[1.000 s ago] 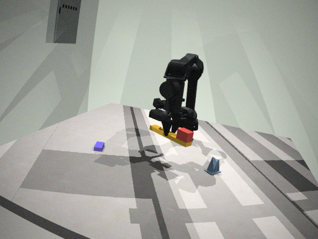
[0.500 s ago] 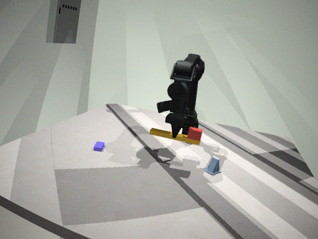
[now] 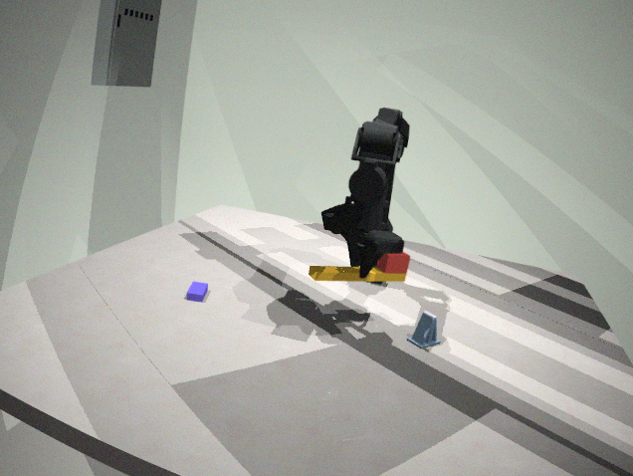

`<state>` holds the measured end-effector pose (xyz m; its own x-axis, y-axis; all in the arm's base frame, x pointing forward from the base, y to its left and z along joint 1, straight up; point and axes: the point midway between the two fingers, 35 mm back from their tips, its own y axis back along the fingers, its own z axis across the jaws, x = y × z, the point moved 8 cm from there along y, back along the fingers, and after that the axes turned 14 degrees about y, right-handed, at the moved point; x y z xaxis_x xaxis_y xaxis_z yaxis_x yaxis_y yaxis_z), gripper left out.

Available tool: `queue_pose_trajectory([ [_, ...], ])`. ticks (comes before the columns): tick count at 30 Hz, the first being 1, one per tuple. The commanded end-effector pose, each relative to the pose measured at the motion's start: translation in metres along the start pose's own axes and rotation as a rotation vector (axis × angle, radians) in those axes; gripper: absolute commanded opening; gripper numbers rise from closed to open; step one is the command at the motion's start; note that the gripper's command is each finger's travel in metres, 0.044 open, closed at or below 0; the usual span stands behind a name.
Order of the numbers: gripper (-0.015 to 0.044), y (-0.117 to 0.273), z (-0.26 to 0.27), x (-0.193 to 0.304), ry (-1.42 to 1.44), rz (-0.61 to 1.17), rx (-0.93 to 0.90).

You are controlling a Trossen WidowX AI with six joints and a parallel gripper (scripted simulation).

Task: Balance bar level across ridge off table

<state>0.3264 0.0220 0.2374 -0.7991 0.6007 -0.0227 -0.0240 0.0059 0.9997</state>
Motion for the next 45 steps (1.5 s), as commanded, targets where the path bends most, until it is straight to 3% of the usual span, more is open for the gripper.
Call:
queue_pose_trajectory([
  [1,0.0,0.002,0.006,0.002,0.166,-0.002,-0.008],
  [45,0.0,0.006,0.074,0.039,1.914,-0.012,-0.013],
])
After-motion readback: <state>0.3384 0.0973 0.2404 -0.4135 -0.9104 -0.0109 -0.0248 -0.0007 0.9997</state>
